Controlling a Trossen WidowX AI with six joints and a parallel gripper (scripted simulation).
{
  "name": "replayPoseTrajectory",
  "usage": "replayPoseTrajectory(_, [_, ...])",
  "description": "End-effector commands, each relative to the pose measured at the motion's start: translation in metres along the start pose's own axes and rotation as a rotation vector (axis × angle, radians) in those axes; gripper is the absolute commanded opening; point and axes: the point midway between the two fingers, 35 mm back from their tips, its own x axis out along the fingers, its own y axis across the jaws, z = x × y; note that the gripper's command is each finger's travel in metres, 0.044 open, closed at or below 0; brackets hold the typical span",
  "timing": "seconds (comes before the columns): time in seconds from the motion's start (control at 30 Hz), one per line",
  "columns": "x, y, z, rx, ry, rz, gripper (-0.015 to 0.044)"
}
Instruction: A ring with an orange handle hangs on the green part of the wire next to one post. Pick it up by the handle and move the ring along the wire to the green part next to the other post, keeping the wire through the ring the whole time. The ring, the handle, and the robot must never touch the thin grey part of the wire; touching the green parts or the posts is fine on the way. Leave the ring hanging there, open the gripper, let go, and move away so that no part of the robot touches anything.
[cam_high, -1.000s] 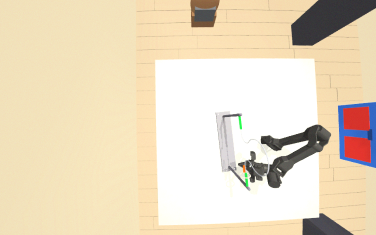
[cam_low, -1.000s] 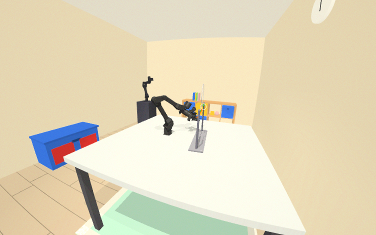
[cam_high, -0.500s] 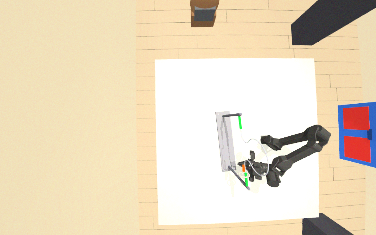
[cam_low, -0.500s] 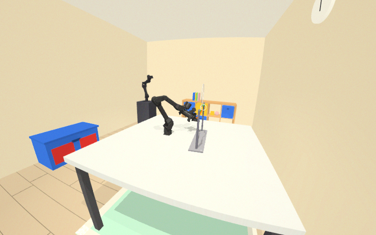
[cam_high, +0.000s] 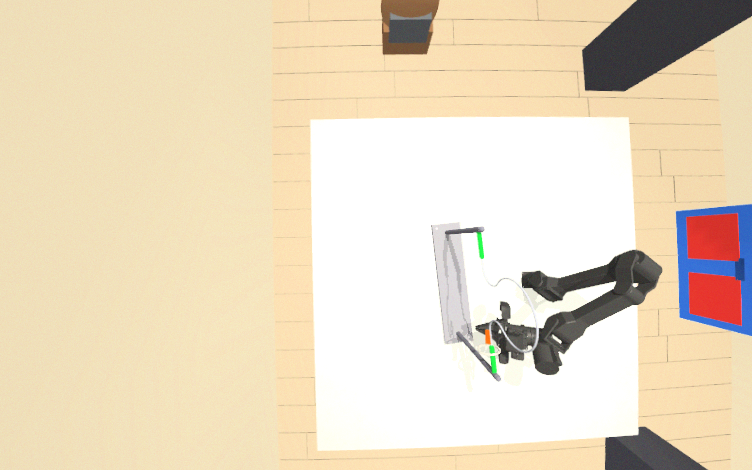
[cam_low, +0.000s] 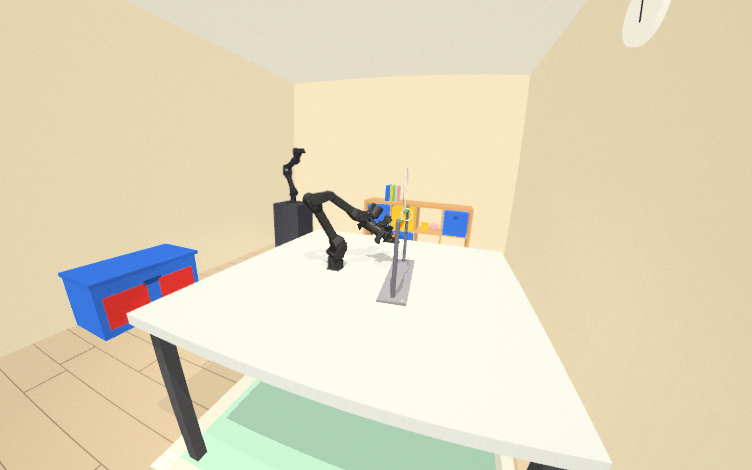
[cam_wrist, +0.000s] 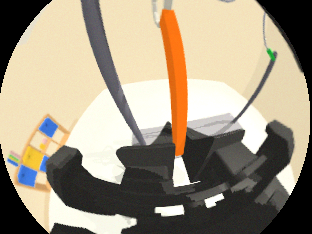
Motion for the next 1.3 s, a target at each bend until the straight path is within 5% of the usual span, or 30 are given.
replayPoseTrajectory(0.0, [0.0, 0.0, 0.0, 0.0, 0.0, 0.0, 0.0034])
replayPoseTrajectory(0.17, [-0.001, 0.0, 0.0, 0.001, 0.001, 0.0, 0.016])
replayPoseTrajectory(0.73, [-0.048, 0.0, -0.001, 0.006, 0.004, -0.004, 0.016])
replayPoseTrajectory(1.27, [-0.05, 0.0, -0.001, 0.006, 0.002, -0.004, 0.016])
